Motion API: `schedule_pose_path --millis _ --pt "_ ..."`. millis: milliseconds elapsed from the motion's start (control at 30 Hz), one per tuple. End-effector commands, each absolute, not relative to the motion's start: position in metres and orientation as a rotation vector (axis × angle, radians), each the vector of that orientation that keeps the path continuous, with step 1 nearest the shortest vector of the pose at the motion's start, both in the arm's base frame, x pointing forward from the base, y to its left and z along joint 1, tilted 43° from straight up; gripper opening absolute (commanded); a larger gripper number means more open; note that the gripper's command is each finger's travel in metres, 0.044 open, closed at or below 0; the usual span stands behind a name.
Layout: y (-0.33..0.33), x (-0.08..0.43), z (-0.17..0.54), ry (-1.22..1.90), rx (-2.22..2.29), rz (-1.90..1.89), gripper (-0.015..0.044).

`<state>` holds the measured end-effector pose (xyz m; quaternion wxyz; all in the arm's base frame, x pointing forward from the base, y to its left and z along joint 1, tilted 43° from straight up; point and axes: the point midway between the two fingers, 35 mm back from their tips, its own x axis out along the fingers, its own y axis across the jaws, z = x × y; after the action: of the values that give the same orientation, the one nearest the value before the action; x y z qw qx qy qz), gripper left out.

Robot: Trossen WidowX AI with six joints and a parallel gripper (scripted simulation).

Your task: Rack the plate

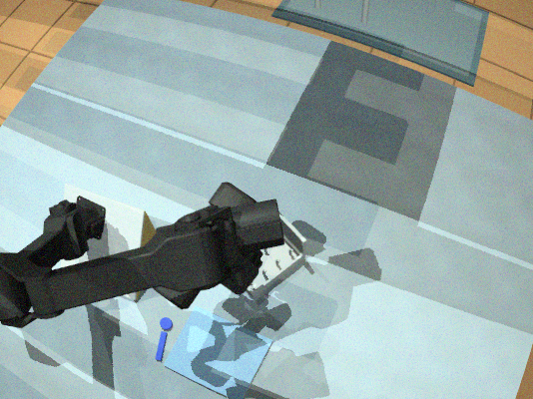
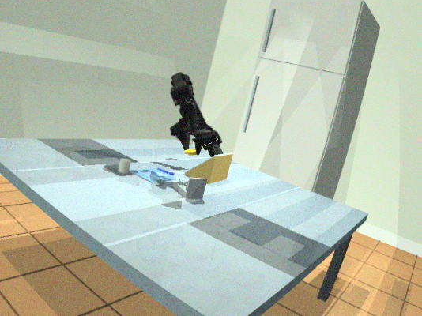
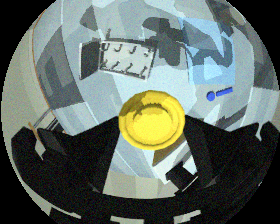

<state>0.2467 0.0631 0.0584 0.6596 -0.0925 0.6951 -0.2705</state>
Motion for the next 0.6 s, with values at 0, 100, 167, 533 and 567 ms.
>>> schedule_pose_path --millis 0,100,167,533,567 --pt "0.06 0.245 0.048 1.644 -0.199 -0.5 0.0" --pt "0.057 0.245 0.041 1.683 -0.192 -0.424 0.0" --pt "0.056 0.245 0.037 1.704 -0.186 -0.371 0.0" --pt "0.048 0.246 0.017 1.758 -0.157 -0.062 0.0" --pt "0.047 0.246 0.015 1.758 -0.155 -0.033 0.0"
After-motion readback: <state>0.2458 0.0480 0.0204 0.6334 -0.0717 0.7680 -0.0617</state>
